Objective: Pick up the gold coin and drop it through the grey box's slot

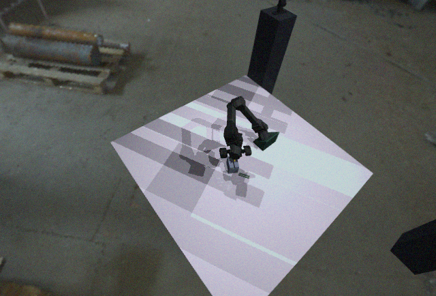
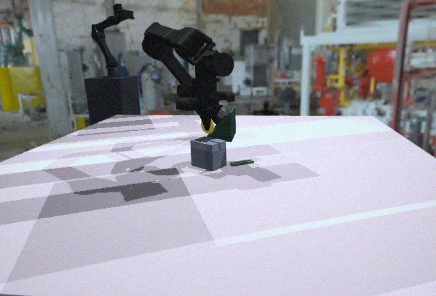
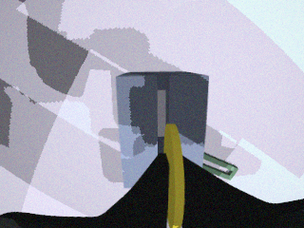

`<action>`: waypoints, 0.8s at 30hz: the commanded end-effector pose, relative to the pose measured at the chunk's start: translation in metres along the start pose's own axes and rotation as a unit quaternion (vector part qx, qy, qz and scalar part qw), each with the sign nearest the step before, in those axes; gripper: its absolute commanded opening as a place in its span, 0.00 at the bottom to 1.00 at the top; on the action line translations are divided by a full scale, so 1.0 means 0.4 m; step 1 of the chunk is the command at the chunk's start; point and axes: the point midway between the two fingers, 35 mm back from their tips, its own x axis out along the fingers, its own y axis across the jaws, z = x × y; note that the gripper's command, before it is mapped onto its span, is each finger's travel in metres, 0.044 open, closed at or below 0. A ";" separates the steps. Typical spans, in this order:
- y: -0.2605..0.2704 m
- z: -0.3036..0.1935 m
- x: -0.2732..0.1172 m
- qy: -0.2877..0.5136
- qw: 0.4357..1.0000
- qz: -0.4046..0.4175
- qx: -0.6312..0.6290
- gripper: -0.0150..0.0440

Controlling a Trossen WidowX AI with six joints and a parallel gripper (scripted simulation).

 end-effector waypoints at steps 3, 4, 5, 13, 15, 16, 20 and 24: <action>-0.002 0.000 0.001 -0.001 1.000 0.000 0.000 0.25; -0.002 0.000 0.001 -0.001 1.000 0.000 0.000 0.25; -0.001 0.000 0.002 -0.001 1.000 0.000 0.000 0.25; 0.001 0.001 0.016 -0.001 1.000 0.000 -0.002 0.25; 0.001 0.001 0.021 -0.001 1.000 0.000 -0.003 0.25; 0.002 0.001 0.023 -0.001 1.000 0.000 -0.003 0.25; 0.003 0.001 0.032 -0.001 1.000 0.000 -0.003 0.25; 0.003 0.001 0.041 -0.001 1.000 0.000 -0.002 0.25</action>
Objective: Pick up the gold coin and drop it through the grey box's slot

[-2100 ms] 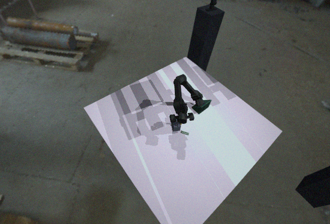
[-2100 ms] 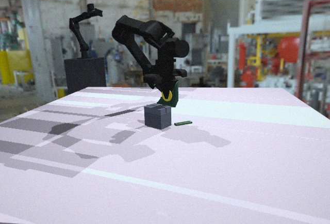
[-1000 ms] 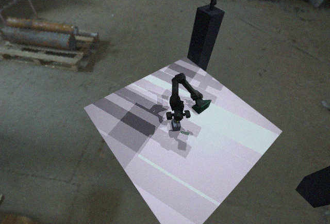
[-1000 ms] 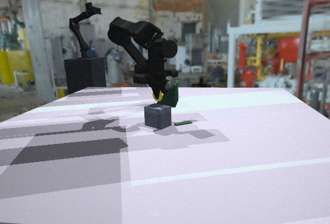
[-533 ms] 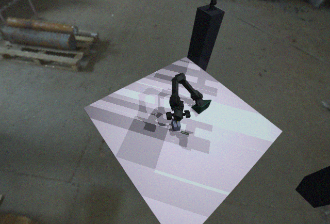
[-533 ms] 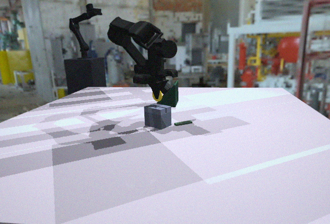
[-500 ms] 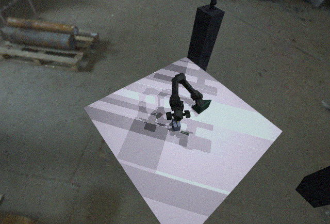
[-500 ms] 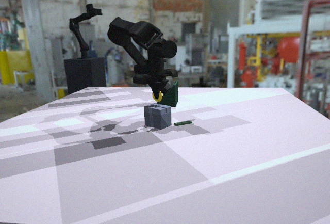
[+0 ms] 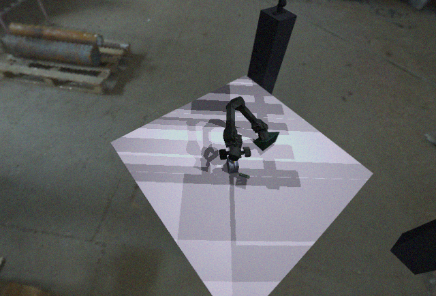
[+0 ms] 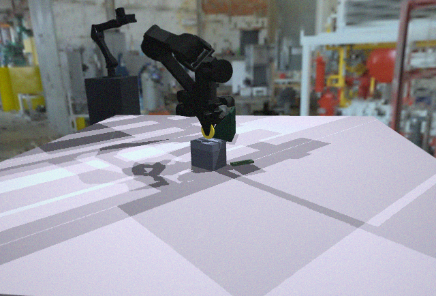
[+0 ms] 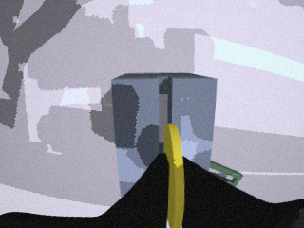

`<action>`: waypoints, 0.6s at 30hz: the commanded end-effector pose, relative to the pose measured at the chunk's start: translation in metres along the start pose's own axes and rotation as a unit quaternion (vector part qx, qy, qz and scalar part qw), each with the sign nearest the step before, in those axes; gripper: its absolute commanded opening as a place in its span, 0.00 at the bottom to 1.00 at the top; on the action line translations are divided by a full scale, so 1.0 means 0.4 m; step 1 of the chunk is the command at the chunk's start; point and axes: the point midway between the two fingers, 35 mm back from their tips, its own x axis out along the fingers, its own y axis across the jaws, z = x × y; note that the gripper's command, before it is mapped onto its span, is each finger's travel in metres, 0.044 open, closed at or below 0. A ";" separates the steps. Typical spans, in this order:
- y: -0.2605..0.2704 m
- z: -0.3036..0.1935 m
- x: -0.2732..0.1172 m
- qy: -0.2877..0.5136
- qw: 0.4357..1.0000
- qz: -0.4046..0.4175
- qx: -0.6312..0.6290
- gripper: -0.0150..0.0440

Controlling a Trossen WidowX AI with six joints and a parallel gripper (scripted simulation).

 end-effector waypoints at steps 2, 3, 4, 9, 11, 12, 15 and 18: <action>0.001 0.000 0.008 0.000 1.000 0.004 -0.002 0.25; 0.001 0.000 0.010 0.000 1.000 0.004 -0.002 0.25; 0.000 0.000 0.007 0.000 1.000 0.000 0.000 0.30; 0.000 0.000 0.007 0.000 1.000 0.000 0.000 0.52; 0.000 0.000 0.007 0.000 1.000 0.000 0.000 0.53; 0.000 0.000 0.007 0.000 1.000 0.000 0.000 0.53; 0.000 0.000 0.007 0.000 1.000 0.000 0.000 0.53; 0.000 0.000 0.007 0.000 1.000 0.000 0.000 0.53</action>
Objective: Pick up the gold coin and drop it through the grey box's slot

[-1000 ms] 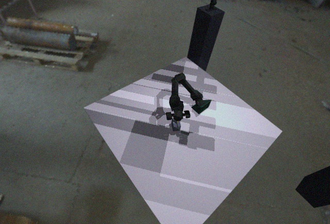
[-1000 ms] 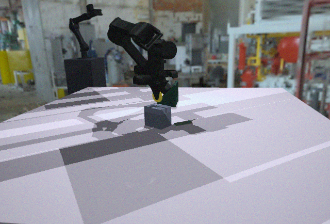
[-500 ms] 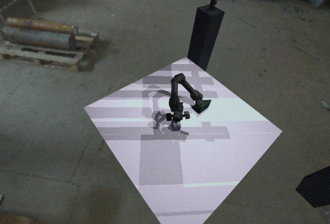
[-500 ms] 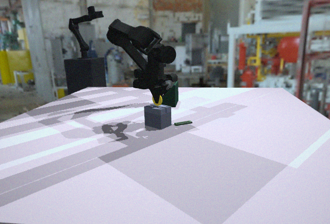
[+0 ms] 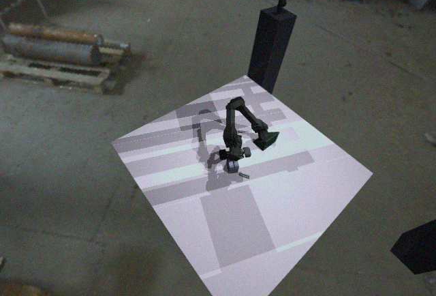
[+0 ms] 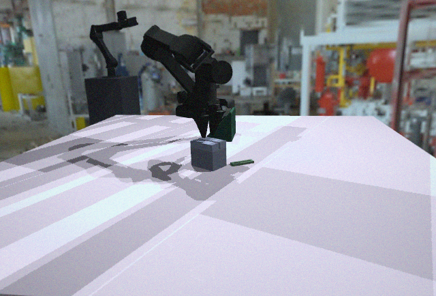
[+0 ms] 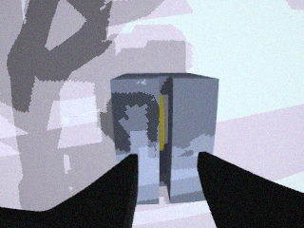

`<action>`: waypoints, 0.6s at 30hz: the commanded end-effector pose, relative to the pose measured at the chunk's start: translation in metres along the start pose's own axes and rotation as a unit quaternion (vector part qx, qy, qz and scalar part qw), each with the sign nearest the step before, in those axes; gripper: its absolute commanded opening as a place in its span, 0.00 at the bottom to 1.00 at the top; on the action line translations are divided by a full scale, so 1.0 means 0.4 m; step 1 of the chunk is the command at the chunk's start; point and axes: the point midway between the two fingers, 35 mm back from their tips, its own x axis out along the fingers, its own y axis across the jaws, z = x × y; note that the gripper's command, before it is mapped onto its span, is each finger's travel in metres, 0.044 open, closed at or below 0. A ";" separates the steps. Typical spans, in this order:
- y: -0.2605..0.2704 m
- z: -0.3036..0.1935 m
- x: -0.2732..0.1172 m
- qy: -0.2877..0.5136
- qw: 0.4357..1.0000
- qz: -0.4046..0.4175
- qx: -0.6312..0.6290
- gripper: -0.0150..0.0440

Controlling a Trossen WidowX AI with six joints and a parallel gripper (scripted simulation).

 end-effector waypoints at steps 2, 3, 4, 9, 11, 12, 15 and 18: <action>0.000 0.000 -0.008 0.000 1.000 0.000 0.000 0.62; 0.000 0.000 -0.017 0.000 1.000 0.000 0.000 0.66; -0.001 0.000 -0.028 0.000 1.000 0.000 0.000 0.70; -0.001 0.001 -0.069 0.000 1.000 0.000 0.000 0.93; -0.003 0.006 -0.128 -0.002 1.000 0.000 -0.001 1.00; -0.004 0.009 -0.146 -0.003 1.000 0.000 -0.001 1.00; -0.004 0.010 -0.152 -0.004 1.000 0.000 -0.001 1.00; -0.004 0.010 -0.152 -0.004 1.000 0.000 -0.001 1.00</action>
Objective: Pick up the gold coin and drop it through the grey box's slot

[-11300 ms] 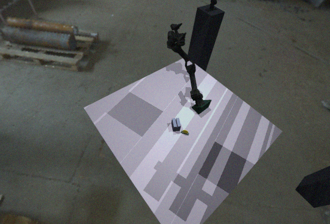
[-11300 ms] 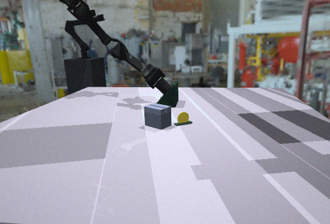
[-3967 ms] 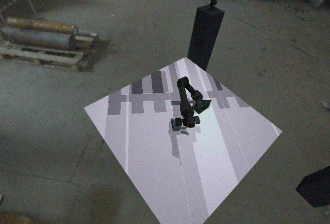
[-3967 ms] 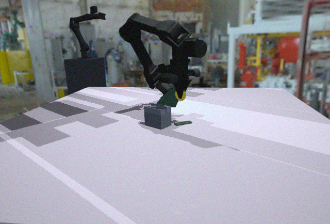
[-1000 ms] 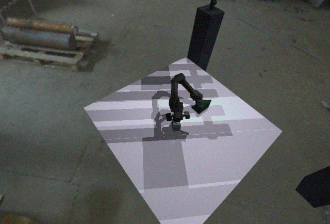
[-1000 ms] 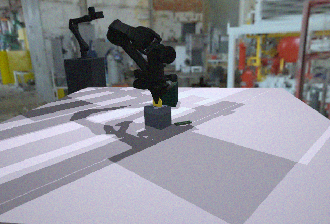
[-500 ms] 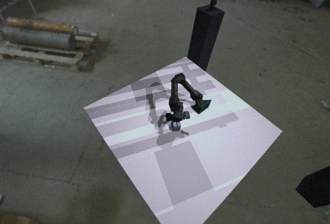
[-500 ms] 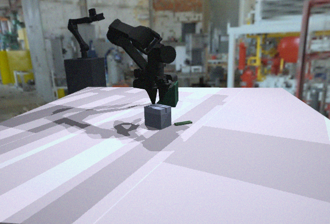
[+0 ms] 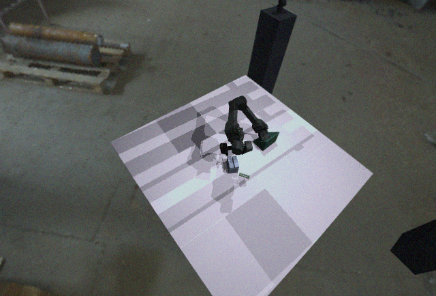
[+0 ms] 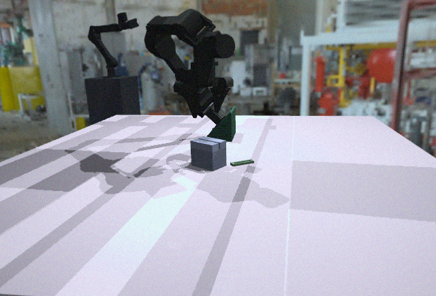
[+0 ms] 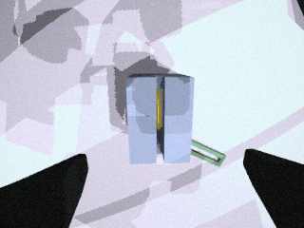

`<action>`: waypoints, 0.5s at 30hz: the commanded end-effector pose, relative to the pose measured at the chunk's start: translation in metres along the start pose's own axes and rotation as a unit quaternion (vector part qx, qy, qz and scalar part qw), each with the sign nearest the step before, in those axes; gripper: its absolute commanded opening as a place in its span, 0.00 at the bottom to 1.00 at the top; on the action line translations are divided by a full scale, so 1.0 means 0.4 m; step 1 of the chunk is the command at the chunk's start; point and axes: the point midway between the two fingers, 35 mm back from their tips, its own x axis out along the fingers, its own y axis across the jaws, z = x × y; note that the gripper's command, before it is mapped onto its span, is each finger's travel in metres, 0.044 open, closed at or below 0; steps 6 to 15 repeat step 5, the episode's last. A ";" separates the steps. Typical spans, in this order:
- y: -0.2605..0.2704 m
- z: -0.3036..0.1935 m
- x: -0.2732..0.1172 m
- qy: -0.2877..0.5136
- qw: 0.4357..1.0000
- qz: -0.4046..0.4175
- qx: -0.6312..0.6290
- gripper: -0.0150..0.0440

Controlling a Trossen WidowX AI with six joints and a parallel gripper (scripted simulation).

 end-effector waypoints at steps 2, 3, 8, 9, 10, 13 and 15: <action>-0.001 0.003 -0.002 -0.002 1.000 -0.005 0.003 1.00; -0.001 0.003 -0.002 -0.002 1.000 -0.005 0.003 1.00; -0.001 0.003 -0.002 -0.002 1.000 -0.005 0.003 1.00; -0.001 0.003 -0.002 -0.002 1.000 -0.005 0.003 1.00; -0.001 0.003 -0.002 -0.002 1.000 -0.005 0.003 1.00; -0.001 0.003 -0.002 -0.002 1.000 -0.005 0.003 1.00; -0.001 0.003 -0.002 -0.002 1.000 -0.005 0.003 1.00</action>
